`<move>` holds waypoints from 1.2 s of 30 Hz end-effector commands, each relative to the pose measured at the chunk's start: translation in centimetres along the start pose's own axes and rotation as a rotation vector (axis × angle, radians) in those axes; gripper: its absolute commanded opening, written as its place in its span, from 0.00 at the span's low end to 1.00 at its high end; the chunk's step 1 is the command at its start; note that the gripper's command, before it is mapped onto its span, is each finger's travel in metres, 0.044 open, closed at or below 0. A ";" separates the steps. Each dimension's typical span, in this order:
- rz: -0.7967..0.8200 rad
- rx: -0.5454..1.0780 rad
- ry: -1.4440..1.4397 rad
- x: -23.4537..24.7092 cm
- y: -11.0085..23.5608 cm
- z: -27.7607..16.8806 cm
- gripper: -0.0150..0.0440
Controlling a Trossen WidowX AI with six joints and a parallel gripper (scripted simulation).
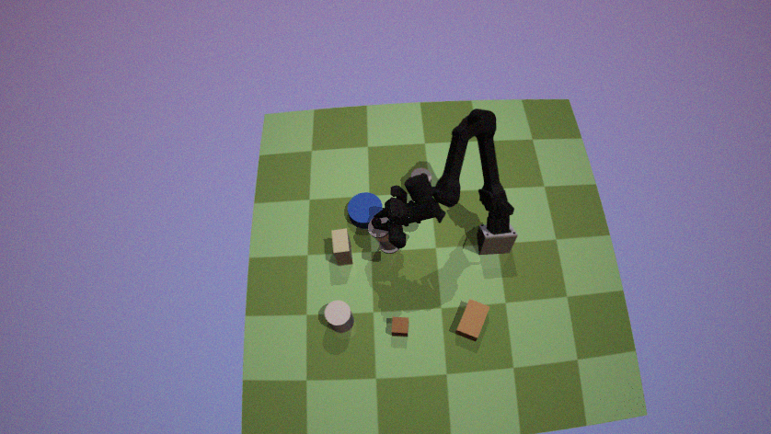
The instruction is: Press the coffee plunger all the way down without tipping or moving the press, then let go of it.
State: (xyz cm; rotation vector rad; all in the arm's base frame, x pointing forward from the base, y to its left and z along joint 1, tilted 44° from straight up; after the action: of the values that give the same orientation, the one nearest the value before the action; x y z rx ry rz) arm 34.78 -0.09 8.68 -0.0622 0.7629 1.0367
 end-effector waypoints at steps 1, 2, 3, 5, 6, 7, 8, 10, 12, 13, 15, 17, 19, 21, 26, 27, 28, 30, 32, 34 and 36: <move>-0.006 0.016 0.014 0.0 -0.2 -0.4 0.47; -0.006 0.016 0.014 0.0 -0.2 -0.4 0.47; -0.006 0.016 0.014 0.0 -0.2 -0.4 0.47; -0.006 0.016 0.014 0.0 -0.2 -0.3 0.47; -0.006 0.016 0.014 0.0 -0.2 -0.3 0.47; -0.006 0.016 0.014 0.0 -0.2 -0.3 0.47; -0.006 0.016 0.014 0.0 -0.3 -0.3 0.47; -0.006 0.016 0.014 0.0 -0.3 -0.3 0.47; -0.006 0.016 0.014 0.0 -0.3 -0.2 0.47; -0.006 0.016 0.014 0.0 -0.3 -0.2 0.47; -0.006 0.016 0.014 0.0 -0.3 -0.3 0.47; -0.006 0.016 0.014 0.1 -0.4 -0.3 0.47; -0.003 0.006 0.005 0.1 -0.2 0.0 0.47; -0.003 0.006 0.005 0.1 -0.2 0.0 0.47; -0.003 0.006 0.005 0.1 -0.2 0.0 0.47; -0.003 0.006 0.005 0.1 -0.2 0.0 0.51; -0.003 0.006 0.005 0.1 -0.2 0.0 0.56; -0.003 0.006 0.005 0.1 -0.2 0.0 0.65; -0.003 0.006 0.005 0.1 -0.2 0.0 0.74; -0.003 0.006 0.005 0.1 -0.2 0.0 0.82; -0.003 0.006 0.005 0.1 -0.2 0.0 0.91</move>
State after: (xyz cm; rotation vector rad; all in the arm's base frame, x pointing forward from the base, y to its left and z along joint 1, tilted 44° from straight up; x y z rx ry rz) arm 34.94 -0.20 8.57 -0.0629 0.7746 1.0276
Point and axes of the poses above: the point midway between the two fingers, 35 mm back from their tips, its own y axis back along the fingers, its own x axis across the jaws, z = x × y, the point moved 3 cm from there along y, back along the fingers, and after that the axes turned 6 degrees about -y, right-handed, at the moved point
